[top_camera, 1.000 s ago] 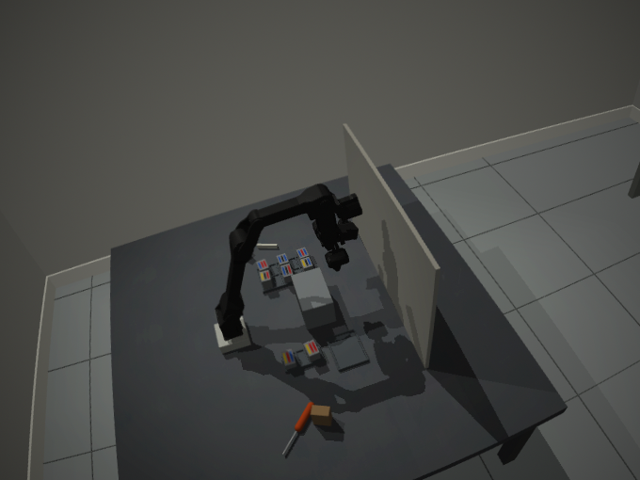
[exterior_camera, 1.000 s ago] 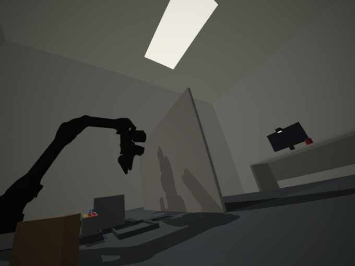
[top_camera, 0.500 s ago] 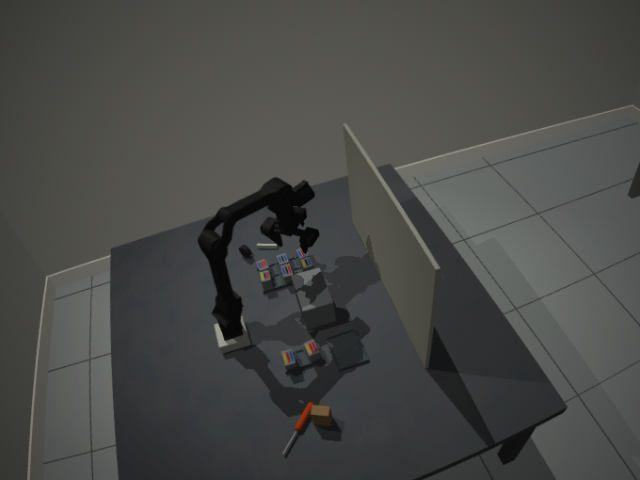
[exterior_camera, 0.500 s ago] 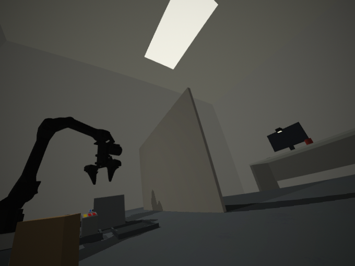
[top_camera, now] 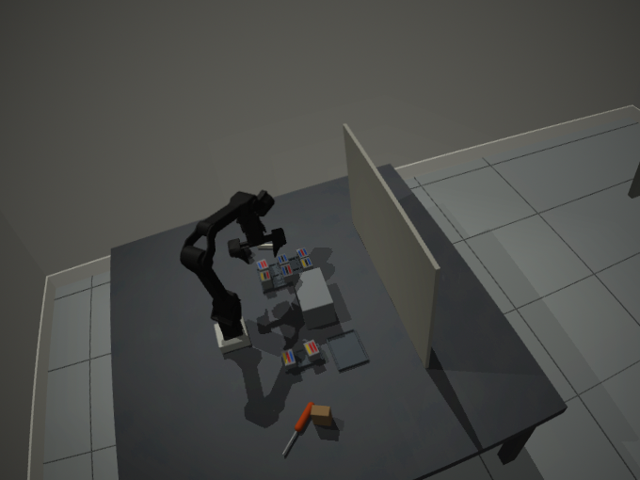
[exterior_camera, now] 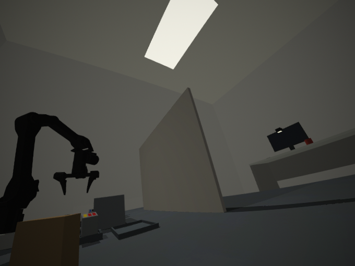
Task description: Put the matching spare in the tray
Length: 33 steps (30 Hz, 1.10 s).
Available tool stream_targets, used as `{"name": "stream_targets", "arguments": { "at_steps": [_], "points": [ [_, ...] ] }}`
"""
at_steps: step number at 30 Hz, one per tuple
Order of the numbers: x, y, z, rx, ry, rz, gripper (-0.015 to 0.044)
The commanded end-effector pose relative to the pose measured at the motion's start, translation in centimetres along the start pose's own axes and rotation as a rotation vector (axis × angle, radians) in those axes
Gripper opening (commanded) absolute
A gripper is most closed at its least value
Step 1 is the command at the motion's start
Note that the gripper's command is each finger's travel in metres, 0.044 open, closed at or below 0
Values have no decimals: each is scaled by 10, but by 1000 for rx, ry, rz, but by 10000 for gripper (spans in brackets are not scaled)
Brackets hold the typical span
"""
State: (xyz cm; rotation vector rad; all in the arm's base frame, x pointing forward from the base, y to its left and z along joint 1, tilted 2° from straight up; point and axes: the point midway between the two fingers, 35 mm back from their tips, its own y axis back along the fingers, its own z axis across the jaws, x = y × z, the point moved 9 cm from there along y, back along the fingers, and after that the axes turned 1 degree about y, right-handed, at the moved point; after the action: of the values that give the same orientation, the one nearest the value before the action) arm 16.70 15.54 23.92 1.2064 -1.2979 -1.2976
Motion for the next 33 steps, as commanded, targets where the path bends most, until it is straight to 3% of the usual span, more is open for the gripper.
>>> {"name": "stream_targets", "arguments": {
  "at_steps": [1, 5, 33],
  "points": [
    [0, -7, 3, 4, 19, 2, 387],
    [-3, -33, 7, 4, 19, 2, 300],
    [-7, -69, 5, 4, 19, 1, 300]
  ]
}}
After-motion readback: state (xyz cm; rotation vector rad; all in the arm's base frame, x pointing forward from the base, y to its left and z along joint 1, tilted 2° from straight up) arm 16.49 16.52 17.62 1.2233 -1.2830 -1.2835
